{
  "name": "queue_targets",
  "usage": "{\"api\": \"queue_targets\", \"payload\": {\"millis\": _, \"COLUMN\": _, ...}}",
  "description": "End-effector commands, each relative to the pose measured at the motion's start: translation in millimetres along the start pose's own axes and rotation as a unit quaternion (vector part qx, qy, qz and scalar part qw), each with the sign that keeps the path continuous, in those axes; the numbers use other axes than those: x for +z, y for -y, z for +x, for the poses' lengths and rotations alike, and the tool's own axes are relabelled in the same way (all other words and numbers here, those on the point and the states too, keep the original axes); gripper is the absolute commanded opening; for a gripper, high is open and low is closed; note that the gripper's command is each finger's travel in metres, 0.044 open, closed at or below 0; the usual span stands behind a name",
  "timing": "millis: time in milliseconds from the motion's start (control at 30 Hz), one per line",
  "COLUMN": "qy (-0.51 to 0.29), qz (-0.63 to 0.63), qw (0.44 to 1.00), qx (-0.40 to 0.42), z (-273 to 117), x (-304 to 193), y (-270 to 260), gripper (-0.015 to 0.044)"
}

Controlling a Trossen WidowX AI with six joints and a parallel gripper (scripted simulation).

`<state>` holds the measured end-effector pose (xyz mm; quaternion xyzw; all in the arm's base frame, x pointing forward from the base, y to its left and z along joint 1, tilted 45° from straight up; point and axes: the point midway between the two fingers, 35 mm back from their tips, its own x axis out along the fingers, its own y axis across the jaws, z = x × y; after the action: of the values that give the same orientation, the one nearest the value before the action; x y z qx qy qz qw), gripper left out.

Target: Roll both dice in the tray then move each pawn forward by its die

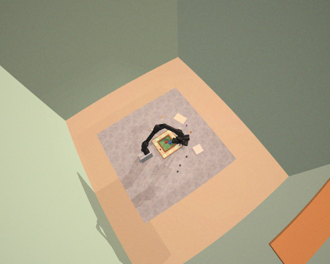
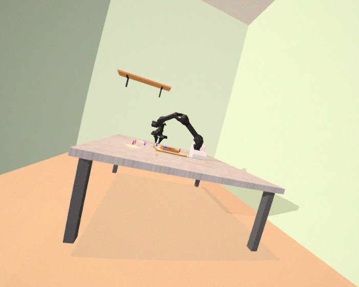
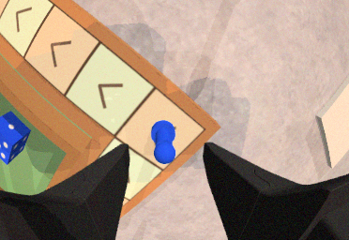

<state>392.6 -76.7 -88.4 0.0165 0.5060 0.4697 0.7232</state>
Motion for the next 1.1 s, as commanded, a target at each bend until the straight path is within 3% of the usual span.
{"api": "queue_targets", "payload": {"millis": 0, "qy": 0.002, "qz": 0.003, "qw": 1.000, "qx": 0.003, "z": 7.4, "x": -0.9, "y": -0.6, "gripper": 0.0200}}
{"api": "queue_targets", "payload": {"millis": 300, "qy": 0.003, "qz": 0.003, "qw": 1.000, "qx": 0.003, "z": 19.7, "x": -1.0, "y": -1.3, "gripper": 0.0200}}
{"api": "queue_targets", "payload": {"millis": 467, "qy": 0.003, "qz": 0.003, "qw": 1.000, "qx": 0.003, "z": 19.7, "x": -1.0, "y": -1.3, "gripper": 0.0069}}
{"api": "queue_targets", "payload": {"millis": 800, "qy": 0.003, "qz": 0.003, "qw": 1.000, "qx": 0.003, "z": 19.7, "x": -1.0, "y": -1.3, "gripper": 0.0002}}
{"api": "queue_targets", "payload": {"millis": 1067, "qy": 0.002, "qz": 0.004, "qw": 1.000, "qx": 0.001, "z": -8.5, "x": 2.3, "y": 4.1, "gripper": 0.0000}}
